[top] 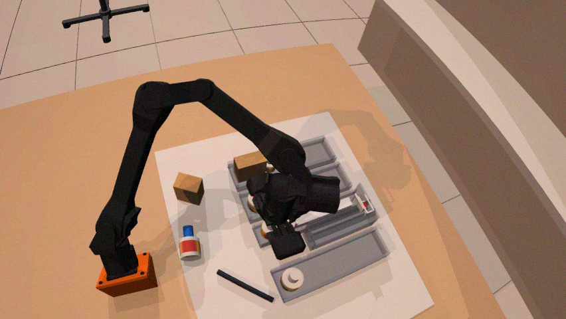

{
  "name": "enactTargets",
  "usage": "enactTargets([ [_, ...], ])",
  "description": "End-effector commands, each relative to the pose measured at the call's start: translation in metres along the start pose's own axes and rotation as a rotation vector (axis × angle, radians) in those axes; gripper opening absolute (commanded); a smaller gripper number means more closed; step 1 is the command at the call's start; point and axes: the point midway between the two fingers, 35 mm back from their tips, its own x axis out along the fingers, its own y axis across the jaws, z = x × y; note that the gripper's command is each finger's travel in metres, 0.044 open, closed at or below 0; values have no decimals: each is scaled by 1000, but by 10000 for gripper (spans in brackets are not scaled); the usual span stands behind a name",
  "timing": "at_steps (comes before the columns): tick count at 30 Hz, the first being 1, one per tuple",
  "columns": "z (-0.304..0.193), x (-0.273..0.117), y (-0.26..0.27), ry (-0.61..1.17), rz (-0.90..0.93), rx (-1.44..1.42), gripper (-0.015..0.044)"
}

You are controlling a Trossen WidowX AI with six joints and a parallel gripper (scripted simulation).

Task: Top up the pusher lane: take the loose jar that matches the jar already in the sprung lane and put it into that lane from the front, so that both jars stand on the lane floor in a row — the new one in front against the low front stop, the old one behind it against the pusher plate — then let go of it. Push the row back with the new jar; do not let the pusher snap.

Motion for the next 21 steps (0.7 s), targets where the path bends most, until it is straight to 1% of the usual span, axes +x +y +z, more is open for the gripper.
enactTargets([
  [1,4,2,2,-14,7,-7,0],
  [21,2,8,2,-14,7,-7,0],
])
